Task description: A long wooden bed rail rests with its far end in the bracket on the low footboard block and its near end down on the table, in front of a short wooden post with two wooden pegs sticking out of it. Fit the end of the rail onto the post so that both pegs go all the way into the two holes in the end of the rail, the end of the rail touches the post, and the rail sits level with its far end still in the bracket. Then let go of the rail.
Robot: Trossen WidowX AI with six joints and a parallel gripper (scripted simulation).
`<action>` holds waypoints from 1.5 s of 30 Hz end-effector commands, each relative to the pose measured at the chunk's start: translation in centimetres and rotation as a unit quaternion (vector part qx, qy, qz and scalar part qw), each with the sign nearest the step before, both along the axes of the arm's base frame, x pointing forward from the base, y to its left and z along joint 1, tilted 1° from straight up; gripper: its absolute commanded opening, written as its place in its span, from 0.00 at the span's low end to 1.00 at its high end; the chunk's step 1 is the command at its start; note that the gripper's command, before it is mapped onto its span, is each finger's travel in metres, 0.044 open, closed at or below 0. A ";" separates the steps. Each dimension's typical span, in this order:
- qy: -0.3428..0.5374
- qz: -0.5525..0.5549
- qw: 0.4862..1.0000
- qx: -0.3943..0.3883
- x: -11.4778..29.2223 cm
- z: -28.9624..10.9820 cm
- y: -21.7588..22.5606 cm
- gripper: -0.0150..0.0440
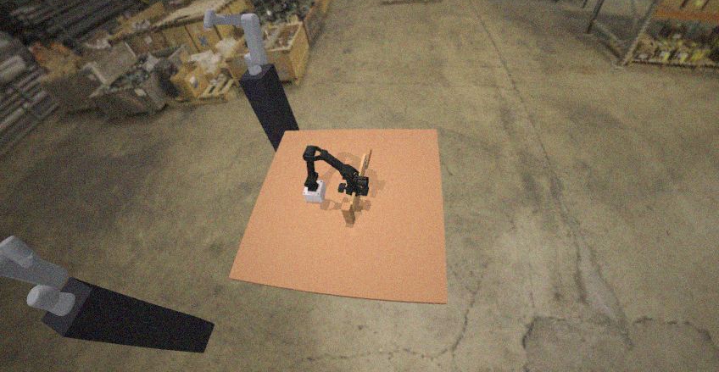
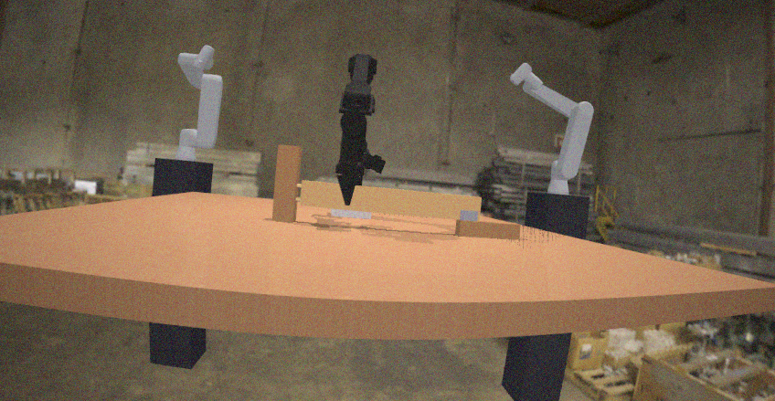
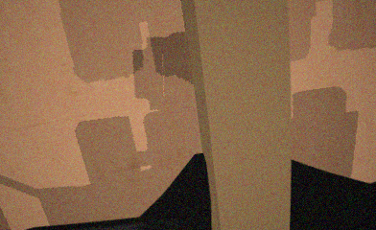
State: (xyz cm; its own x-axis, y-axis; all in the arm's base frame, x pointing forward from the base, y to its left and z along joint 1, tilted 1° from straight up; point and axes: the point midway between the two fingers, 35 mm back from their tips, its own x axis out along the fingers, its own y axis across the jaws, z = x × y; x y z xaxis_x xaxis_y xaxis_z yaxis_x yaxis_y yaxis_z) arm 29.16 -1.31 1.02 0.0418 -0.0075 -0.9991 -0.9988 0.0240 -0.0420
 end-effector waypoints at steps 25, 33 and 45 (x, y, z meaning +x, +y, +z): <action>-0.004 0.001 1.000 -0.001 0.2 0.3 -0.9 0.25; -0.004 0.001 1.000 -0.002 0.2 0.2 -1.2 0.25; 0.000 0.000 1.000 0.000 0.0 0.0 -1.2 0.52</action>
State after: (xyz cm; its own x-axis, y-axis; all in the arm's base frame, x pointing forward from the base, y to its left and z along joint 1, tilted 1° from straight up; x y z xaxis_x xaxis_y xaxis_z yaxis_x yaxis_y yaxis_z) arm 29.15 -2.46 1.04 0.0423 -0.0064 -0.9991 -0.9988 0.0228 -0.0425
